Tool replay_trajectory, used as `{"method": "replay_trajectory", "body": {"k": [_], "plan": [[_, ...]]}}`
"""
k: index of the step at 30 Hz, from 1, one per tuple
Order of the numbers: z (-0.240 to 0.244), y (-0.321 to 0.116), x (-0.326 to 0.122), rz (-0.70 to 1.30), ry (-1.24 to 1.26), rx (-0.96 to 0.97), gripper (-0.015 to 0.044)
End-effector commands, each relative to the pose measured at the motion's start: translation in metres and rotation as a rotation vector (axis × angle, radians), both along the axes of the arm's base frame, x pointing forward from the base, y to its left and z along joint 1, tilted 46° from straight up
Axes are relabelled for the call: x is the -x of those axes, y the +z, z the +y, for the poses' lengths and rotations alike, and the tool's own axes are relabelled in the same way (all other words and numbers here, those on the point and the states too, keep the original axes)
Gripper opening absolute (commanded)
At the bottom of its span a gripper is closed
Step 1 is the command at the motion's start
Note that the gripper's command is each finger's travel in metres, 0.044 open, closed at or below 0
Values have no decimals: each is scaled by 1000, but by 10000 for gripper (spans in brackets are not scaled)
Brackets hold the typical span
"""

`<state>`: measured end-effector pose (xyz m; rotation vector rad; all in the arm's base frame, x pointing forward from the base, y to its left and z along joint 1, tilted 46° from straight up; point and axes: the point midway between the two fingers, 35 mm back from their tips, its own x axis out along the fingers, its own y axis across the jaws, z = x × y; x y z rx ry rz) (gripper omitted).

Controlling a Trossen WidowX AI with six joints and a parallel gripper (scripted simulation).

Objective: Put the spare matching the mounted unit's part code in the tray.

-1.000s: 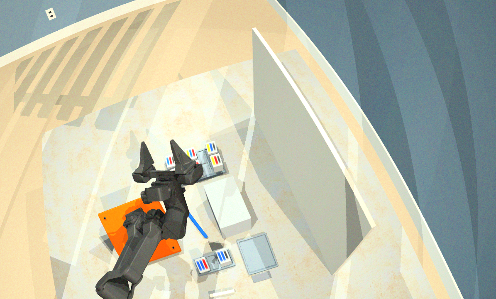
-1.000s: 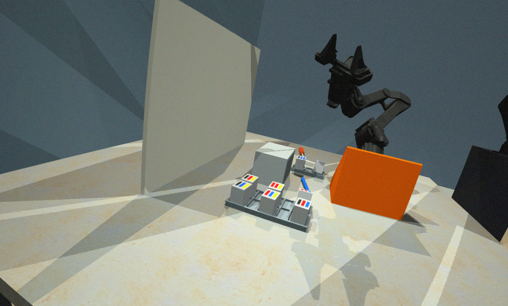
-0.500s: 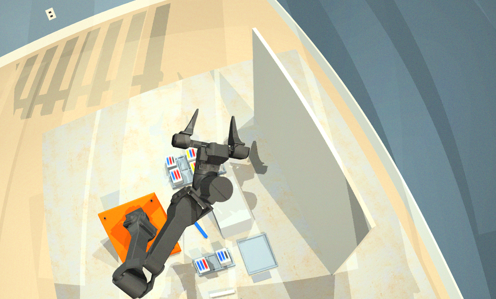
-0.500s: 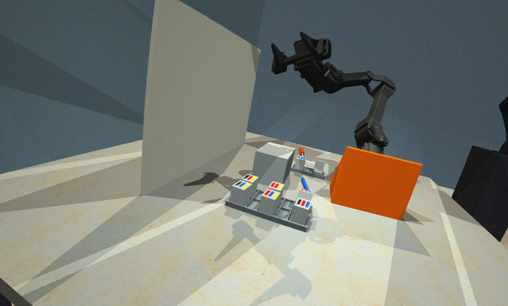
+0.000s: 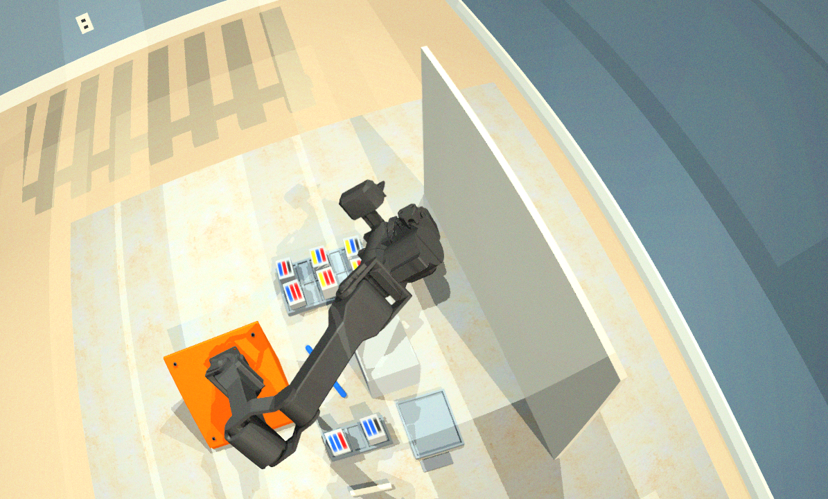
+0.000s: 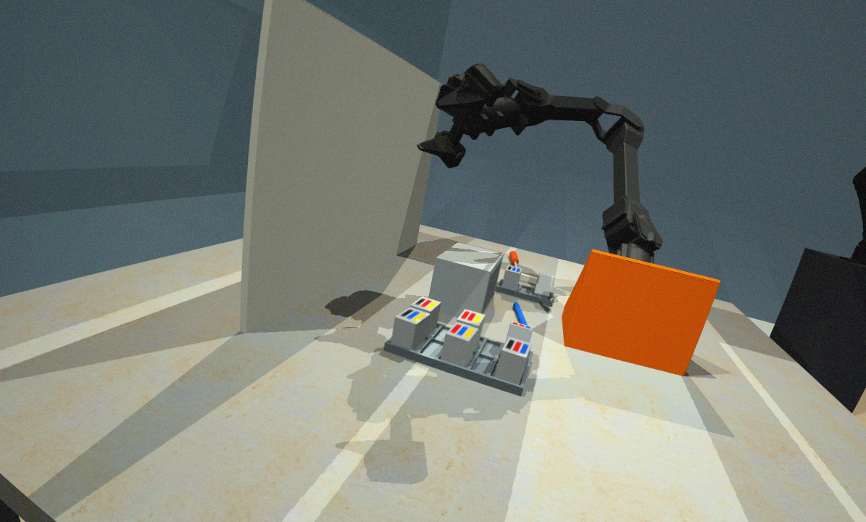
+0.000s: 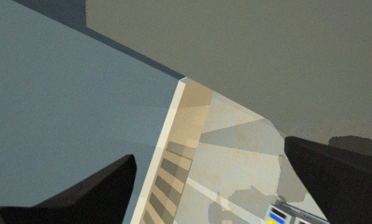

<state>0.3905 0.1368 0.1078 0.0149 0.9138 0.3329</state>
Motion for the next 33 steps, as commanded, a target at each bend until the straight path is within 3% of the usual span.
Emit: {"method": "replay_trajectory", "body": {"k": [1, 12, 33], "plan": [[-80, -29, -1, 403, -478, 506, 440], [-127, -3, 11, 544, -626, 947, 440], [-128, -2, 11, 547, -628, 961, 440]]}}
